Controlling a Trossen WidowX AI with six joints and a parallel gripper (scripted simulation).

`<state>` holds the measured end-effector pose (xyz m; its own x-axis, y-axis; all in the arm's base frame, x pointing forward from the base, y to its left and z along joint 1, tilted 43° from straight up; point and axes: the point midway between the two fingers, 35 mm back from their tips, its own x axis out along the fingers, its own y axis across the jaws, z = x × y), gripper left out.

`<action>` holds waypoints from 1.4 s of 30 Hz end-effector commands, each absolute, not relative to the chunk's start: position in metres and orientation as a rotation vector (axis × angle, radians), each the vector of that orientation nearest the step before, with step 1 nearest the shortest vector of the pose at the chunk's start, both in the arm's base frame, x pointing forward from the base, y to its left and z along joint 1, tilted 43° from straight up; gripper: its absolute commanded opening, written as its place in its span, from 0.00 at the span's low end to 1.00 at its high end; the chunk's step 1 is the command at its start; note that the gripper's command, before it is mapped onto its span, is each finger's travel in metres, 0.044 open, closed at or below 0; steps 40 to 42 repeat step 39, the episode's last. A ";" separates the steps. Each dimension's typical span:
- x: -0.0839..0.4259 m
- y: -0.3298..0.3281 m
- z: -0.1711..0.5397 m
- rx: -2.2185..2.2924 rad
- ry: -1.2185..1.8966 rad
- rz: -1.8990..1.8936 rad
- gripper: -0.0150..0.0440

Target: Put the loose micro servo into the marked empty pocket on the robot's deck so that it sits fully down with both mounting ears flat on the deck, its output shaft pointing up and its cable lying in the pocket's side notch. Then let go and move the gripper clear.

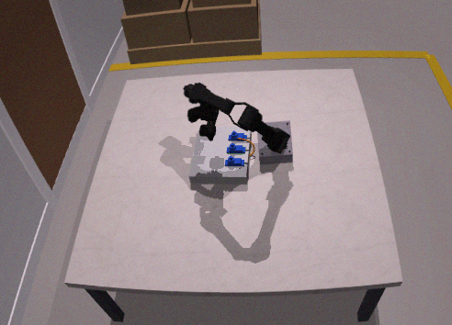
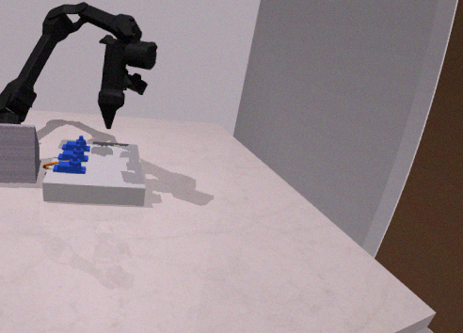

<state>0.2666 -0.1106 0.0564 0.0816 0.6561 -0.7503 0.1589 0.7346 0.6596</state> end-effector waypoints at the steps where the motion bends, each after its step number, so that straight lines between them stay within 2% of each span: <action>1: 0.269 -0.117 0.063 0.716 1.473 0.421 1.00; 7: 0.257 -0.140 0.093 0.707 1.471 0.422 1.00; 42: 0.257 -0.140 0.093 0.707 1.471 0.422 1.00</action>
